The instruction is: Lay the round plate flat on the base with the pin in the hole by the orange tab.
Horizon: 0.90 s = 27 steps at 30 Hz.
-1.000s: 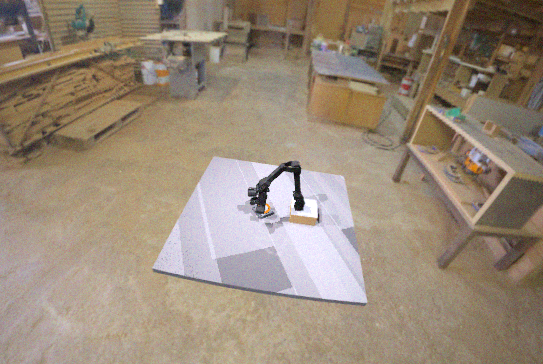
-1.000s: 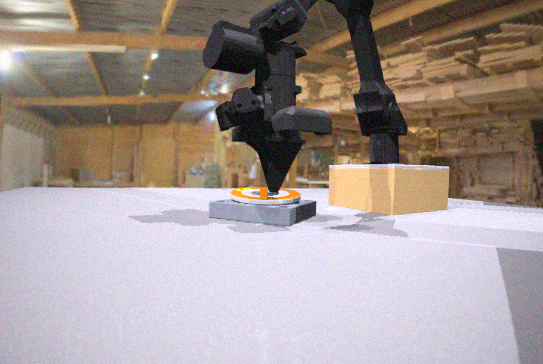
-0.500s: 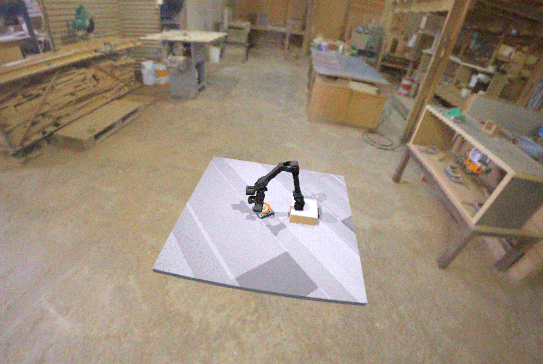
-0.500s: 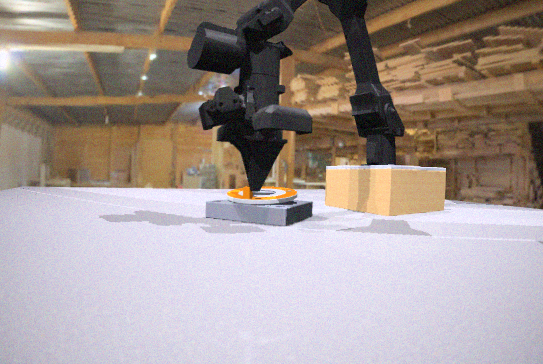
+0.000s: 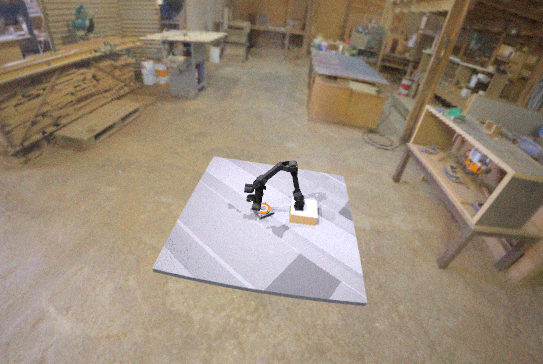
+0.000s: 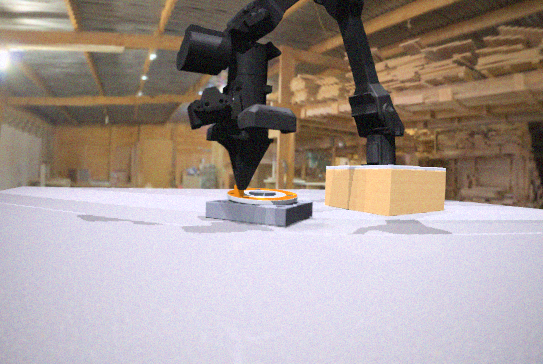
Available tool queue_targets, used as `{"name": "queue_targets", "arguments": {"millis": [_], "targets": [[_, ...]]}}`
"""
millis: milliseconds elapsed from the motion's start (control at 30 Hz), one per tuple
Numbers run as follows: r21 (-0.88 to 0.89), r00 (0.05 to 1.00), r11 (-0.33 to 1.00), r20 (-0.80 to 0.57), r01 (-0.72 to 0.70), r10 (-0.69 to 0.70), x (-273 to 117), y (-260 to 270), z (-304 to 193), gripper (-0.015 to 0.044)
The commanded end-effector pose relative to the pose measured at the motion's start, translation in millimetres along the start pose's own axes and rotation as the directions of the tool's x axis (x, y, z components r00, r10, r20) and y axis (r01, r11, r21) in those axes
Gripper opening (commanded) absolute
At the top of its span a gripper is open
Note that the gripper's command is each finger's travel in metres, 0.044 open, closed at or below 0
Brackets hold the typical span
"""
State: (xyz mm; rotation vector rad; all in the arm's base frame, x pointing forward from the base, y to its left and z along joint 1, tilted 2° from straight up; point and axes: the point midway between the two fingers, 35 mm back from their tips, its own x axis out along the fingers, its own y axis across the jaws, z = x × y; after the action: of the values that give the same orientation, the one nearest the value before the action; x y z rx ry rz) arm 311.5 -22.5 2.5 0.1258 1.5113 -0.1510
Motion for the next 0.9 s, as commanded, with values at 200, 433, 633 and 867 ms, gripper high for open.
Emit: {"name": "queue_targets", "arguments": {"millis": [200,433,633,867], "targets": [[0.003,1.0,1.0,-0.009,0.01,-0.01,1.8,-12.8,3.0,0.0],[0.003,1.0,1.0,-0.009,0.01,-0.01,1.4,-18.9,5.1,0.0],[0.003,1.0,1.0,-0.009,0.011,-0.011,1.1,-24.5,6.1,0.0],[0.003,1.0,1.0,-0.009,0.011,-0.011,0.7,-30.2,6.4,0.0]]}}
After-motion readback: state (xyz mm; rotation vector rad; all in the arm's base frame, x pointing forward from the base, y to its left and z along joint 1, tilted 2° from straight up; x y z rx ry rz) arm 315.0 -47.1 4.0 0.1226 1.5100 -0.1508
